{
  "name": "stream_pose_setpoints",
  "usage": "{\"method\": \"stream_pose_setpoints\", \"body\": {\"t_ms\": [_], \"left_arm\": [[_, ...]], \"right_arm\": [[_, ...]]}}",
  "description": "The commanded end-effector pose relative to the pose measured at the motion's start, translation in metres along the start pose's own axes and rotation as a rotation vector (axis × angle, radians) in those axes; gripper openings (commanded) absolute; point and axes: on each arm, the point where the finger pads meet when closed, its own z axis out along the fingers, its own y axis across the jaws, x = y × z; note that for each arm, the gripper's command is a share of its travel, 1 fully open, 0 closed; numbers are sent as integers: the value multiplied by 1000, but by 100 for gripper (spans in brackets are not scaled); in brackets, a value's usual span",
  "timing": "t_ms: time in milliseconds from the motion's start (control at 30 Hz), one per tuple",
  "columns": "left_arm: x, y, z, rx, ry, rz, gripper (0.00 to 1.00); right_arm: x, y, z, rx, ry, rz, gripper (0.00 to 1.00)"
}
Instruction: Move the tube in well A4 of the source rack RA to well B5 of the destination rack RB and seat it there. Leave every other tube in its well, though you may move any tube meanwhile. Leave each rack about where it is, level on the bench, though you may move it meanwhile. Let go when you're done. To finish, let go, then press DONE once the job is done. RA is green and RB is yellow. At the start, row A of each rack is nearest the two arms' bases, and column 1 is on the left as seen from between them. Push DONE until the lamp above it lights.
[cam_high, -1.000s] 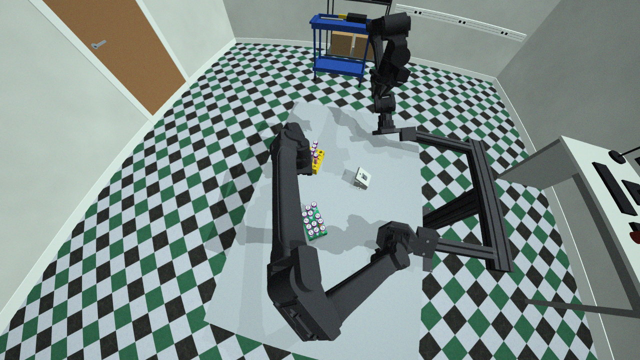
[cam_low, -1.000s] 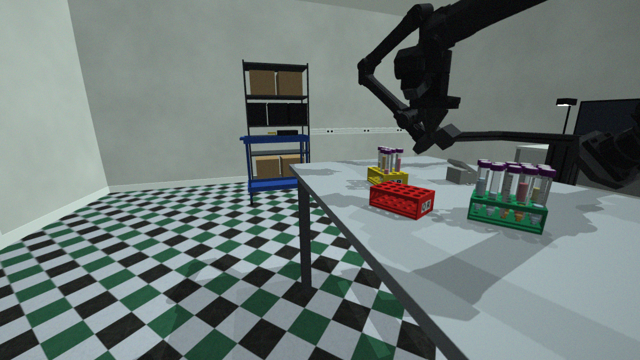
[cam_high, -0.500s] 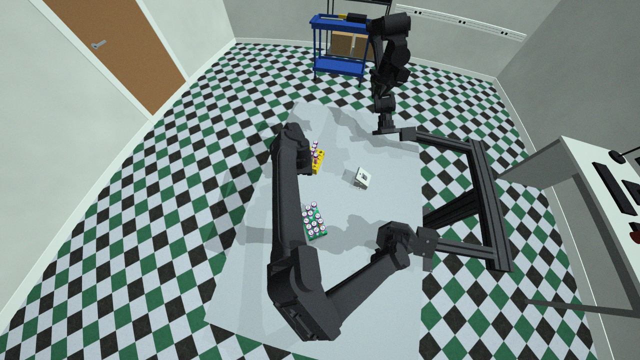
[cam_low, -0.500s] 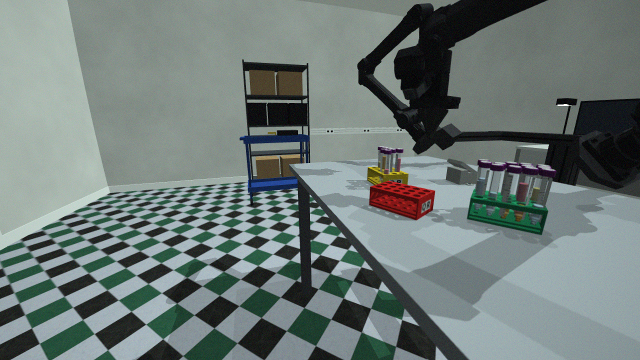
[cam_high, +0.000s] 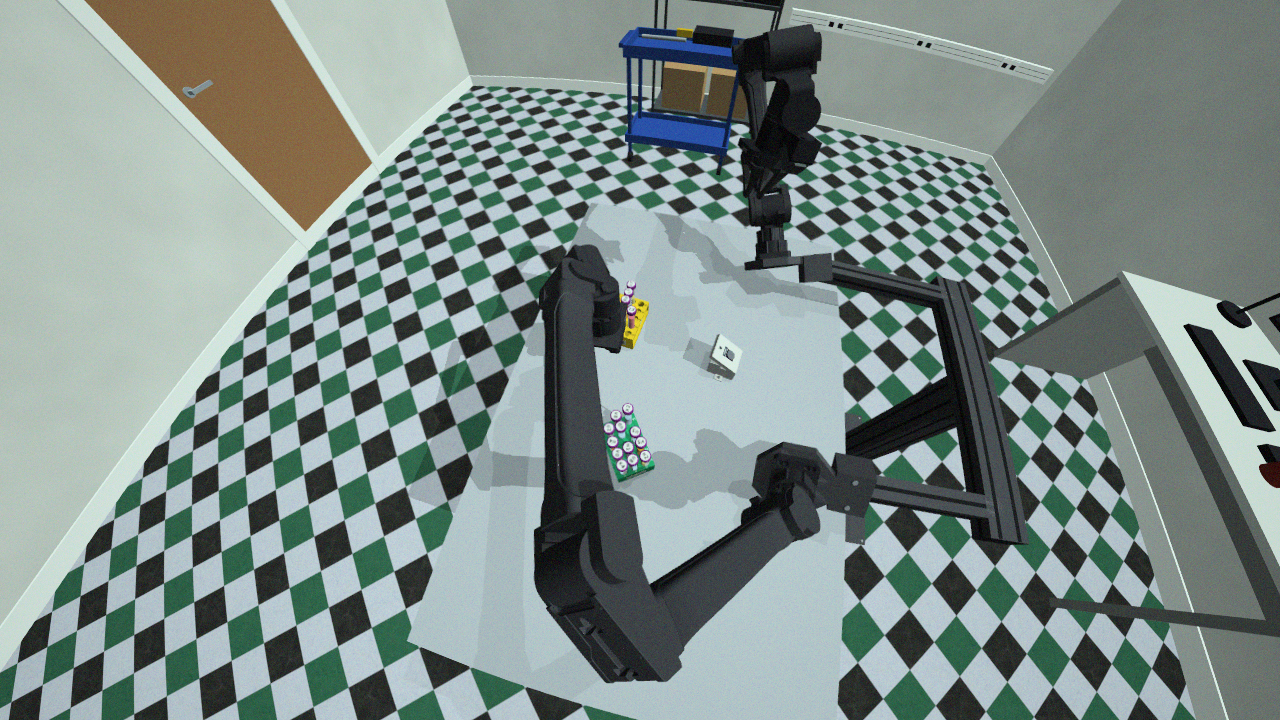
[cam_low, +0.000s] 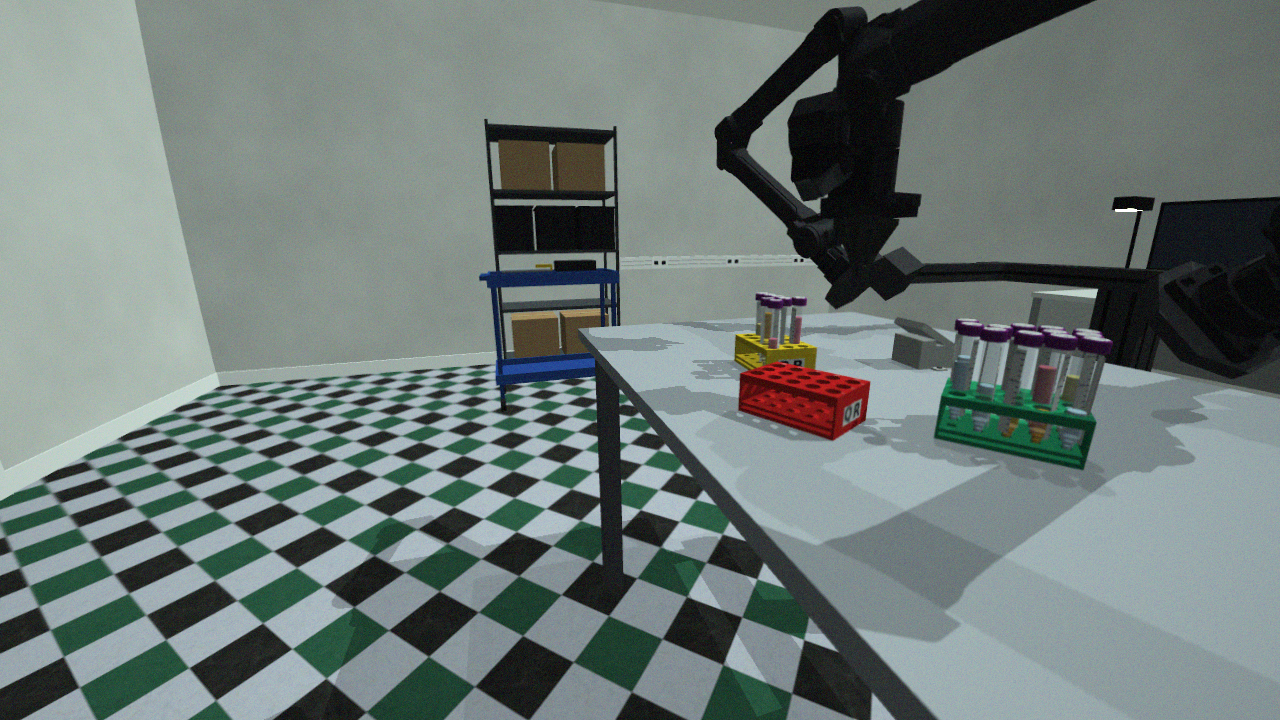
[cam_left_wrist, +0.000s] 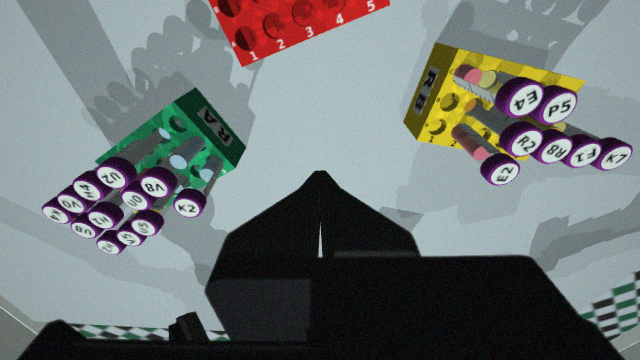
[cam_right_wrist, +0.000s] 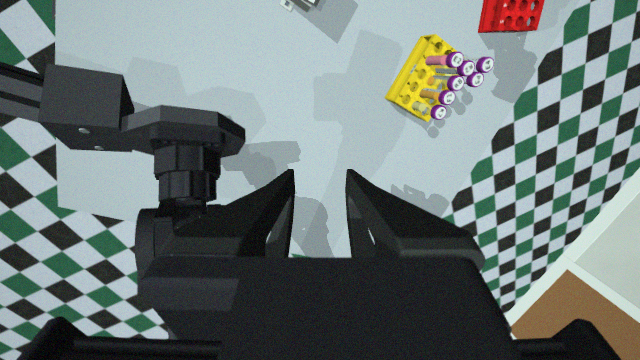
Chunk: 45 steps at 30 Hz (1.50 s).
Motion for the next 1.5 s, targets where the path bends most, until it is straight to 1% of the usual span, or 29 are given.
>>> {"method": "stream_pose_setpoints", "body": {"t_ms": [0, 100, 133, 1267, 1300, 1367, 1467], "left_arm": [[-6, 0, 11, -6, 16, 139, 0], [-6, 0, 11, -6, 16, 239, 0], [-6, 0, 11, -6, 16, 242, 0], [-5, 0, 11, -6, 17, 239, 0], [-17, -7, 4, 9, 6, 209, 0], [-17, -15, 4, 6, 10, 207, 0], [-10, -35, -12, 14, -18, 236, 0]], "right_arm": [[-5, -6, -11, 9, -29, 11, 30], [-5, -6, -11, 9, -29, 11, 30], [-5, -6, -11, 9, -29, 11, 30], [-5, -6, -11, 9, -29, 11, 30], [-5, -6, -11, 9, -29, 11, 30], [-5, -6, -11, 9, -29, 11, 30], [-5, -6, -11, 9, -29, 11, 30]]}}
